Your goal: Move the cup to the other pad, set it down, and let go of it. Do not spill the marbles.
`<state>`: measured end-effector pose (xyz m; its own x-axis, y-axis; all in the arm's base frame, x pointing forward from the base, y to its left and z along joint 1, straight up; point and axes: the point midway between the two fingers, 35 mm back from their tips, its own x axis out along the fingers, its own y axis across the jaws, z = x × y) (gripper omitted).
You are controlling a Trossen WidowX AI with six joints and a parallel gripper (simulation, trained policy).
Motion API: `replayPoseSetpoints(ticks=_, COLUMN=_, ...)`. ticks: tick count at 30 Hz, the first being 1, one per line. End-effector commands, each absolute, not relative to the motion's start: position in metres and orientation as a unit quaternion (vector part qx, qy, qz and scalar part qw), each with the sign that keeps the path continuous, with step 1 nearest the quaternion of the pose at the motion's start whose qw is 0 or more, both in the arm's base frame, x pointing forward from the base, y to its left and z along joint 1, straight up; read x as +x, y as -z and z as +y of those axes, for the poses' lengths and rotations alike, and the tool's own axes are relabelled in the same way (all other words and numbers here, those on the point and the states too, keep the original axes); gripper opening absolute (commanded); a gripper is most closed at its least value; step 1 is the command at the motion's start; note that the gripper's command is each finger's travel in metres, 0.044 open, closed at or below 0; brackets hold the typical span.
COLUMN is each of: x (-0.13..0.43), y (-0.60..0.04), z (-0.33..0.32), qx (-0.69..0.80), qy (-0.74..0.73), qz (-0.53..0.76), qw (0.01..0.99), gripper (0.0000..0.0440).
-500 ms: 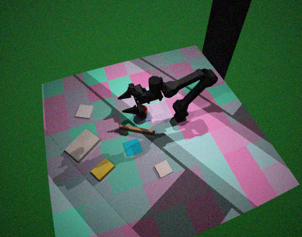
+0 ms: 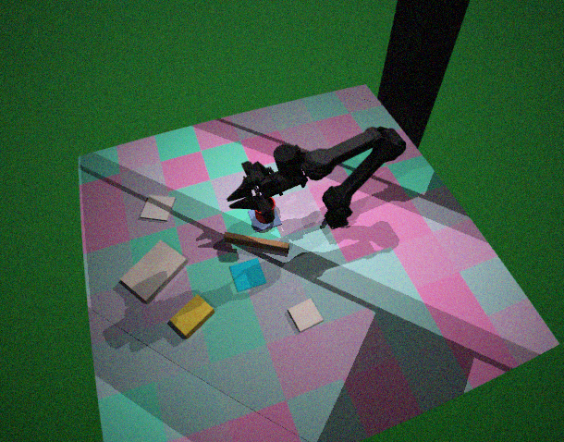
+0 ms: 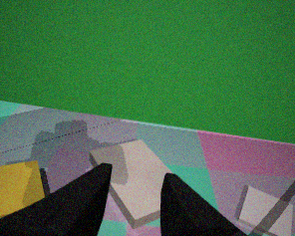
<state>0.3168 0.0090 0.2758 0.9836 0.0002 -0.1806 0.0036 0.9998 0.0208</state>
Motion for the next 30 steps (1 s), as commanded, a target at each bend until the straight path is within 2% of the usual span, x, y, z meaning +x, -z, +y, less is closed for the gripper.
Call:
replayPoseSetpoints(ticks=1, x=0.316, y=-0.275, z=0.011, qx=0.02, qy=0.0, qz=0.109, qw=0.994, gripper=0.0092)
replayPoseSetpoints(ticks=13, x=0.313, y=-0.265, z=0.023, qx=0.049, qy=-0.012, qz=0.2, qw=0.978, gripper=0.0066)
replayPoseSetpoints(ticks=30, x=0.302, y=-0.247, z=0.032, qx=0.06, qy=-0.011, qz=0.337, qw=0.94, gripper=0.009)
